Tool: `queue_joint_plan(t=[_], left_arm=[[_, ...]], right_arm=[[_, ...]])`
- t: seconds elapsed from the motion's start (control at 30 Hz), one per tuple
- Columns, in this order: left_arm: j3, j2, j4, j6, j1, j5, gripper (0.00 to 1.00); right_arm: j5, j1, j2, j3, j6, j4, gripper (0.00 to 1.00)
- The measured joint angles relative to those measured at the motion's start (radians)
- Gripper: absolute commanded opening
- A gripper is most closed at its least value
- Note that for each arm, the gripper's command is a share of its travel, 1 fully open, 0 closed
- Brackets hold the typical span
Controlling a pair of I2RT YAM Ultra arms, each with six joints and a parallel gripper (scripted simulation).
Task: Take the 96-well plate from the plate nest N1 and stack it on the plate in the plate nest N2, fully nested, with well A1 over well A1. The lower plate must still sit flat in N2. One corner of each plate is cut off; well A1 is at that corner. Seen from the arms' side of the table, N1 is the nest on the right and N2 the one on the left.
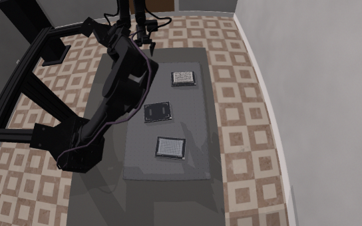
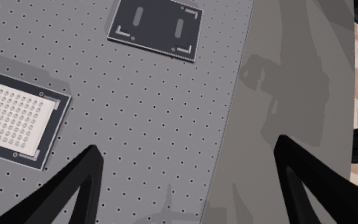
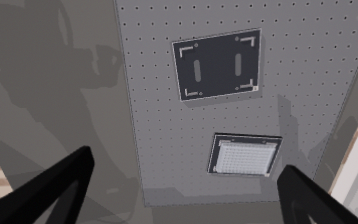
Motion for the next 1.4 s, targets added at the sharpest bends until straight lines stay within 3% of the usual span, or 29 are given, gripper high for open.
queue_joint_plan(t=[0.8,0.93,1.13,1.4], left_arm=[[0.0,0.0,0.0,0.0,0.0,-0.007,1.0],[0.0,0.0,0.001,-0.002,0.0,-0.011,1.0],[0.0,0.0,0.034,-0.031,-0.024,-0.091,1.0],[0.067,0.0,0.143,-0.151,-0.197,-0.322,1.0]], right_arm=[[0.0,-0.018,-0.005,-0.018,-0.024,0.052,1.0],[-0.002,-0.051,-0.06,-0.113,-0.079,0.165,1.0],[-0.008,-0.167,-0.241,-0.338,-0.209,0.373,1.0],[-0.104,-0.339,-0.465,-0.619,-0.451,0.724,1.0]])
